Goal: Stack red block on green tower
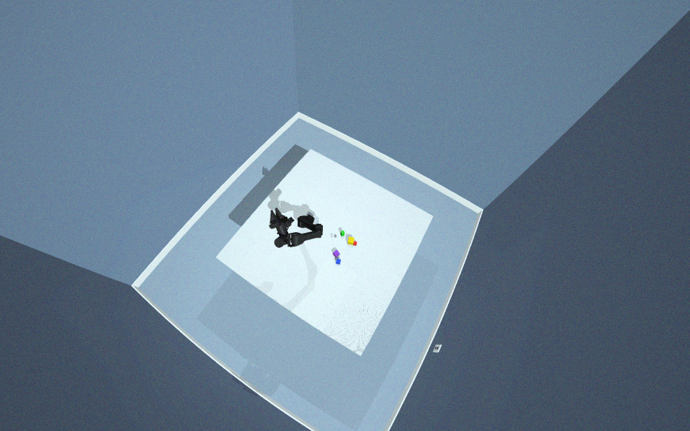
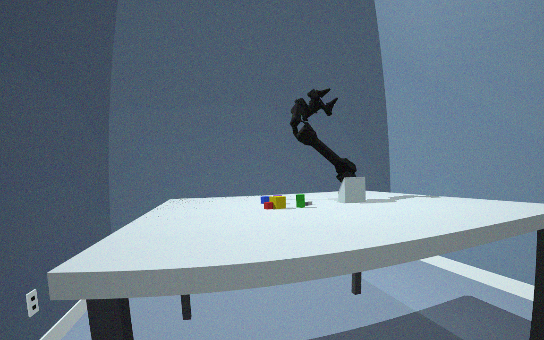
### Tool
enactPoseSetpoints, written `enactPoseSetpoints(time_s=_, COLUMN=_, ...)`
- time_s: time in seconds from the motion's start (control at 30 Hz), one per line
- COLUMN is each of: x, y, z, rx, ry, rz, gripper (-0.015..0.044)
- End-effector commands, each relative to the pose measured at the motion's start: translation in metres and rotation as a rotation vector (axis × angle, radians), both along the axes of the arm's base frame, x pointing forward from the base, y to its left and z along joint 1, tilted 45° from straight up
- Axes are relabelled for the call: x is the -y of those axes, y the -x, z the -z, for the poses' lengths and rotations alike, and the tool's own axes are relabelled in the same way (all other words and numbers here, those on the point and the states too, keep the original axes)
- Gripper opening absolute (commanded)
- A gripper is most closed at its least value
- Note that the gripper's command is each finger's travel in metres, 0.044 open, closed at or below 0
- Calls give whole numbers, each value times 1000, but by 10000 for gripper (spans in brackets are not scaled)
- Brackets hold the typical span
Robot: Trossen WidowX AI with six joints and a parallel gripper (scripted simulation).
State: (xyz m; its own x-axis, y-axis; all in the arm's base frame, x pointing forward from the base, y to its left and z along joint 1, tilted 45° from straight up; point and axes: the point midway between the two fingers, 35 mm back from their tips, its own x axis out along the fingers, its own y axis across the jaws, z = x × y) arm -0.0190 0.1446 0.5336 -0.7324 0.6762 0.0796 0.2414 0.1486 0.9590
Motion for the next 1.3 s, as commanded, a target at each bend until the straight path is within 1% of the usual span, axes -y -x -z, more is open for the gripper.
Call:
enactPoseSetpoints(time_s=0.0, x=0, y=1, z=0, rx=2, ry=-1, rz=-3, gripper=426)
enactPoseSetpoints(time_s=0.03, x=1, y=3, z=0, rx=7, ry=-6, rz=-10, gripper=440)
enactPoseSetpoints(time_s=0.33, x=32, y=58, z=0, rx=126, ry=-115, rz=-193, gripper=440)
enactPoseSetpoints(time_s=0.57, x=80, y=107, z=2, rx=244, ry=-263, rz=-398, gripper=440)
enactPoseSetpoints(time_s=0.77, x=130, y=136, z=7, rx=329, ry=-408, rz=-566, gripper=440)
enactPoseSetpoints(time_s=1.03, x=205, y=155, z=20, rx=411, ry=-625, rz=-782, gripper=440)
enactPoseSetpoints(time_s=1.27, x=273, y=151, z=36, rx=454, ry=-836, rz=-962, gripper=440)
